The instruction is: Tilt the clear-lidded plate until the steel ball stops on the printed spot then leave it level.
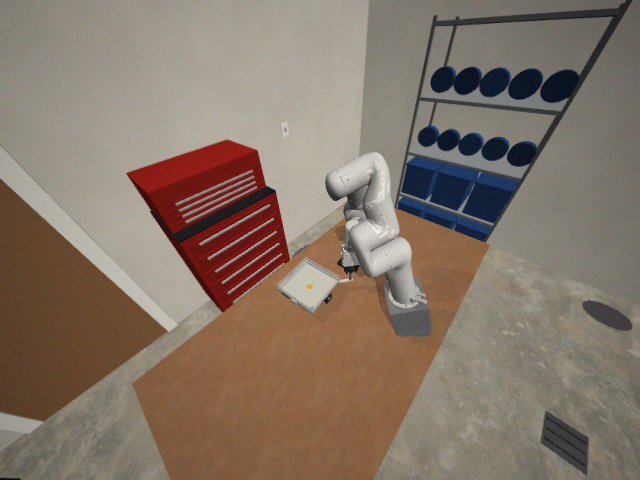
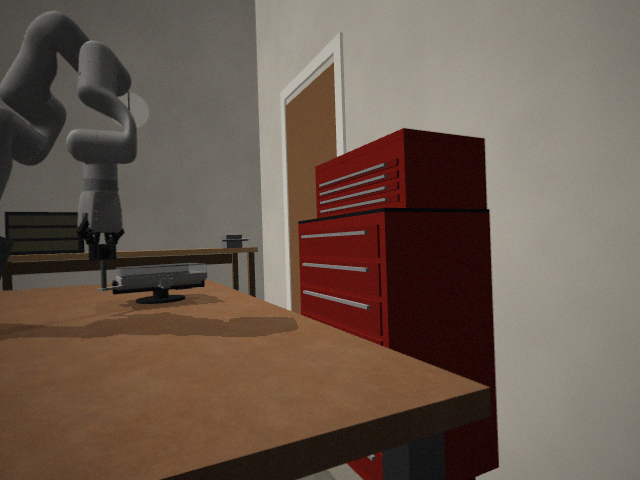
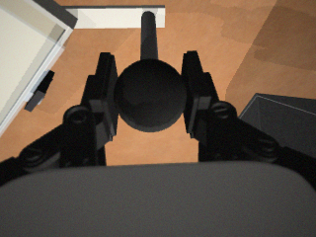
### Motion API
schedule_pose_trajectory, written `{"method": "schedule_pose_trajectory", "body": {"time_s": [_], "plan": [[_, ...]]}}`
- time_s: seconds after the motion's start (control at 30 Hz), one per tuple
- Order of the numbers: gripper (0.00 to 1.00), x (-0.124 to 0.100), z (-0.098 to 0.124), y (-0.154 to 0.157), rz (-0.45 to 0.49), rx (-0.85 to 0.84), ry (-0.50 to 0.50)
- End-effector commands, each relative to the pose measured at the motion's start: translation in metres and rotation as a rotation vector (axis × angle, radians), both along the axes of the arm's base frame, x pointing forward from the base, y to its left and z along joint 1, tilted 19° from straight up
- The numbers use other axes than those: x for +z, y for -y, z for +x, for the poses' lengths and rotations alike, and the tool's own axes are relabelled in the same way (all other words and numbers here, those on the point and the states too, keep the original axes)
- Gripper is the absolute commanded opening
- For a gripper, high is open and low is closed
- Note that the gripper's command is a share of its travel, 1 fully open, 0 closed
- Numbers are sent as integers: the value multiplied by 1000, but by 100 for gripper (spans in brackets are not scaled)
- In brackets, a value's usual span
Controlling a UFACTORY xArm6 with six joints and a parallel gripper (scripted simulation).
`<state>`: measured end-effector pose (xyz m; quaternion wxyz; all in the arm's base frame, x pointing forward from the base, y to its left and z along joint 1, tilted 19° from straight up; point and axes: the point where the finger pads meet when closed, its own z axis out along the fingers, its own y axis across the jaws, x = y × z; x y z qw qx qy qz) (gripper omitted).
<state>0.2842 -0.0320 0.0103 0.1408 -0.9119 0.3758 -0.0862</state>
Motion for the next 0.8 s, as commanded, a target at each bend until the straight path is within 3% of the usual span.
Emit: {"method": "schedule_pose_trajectory", "body": {"time_s": [0.0,0.77], "plan": [[0,1,3,3,-1,-1,4],[0,-1,6,5,-1,-1,4]]}}
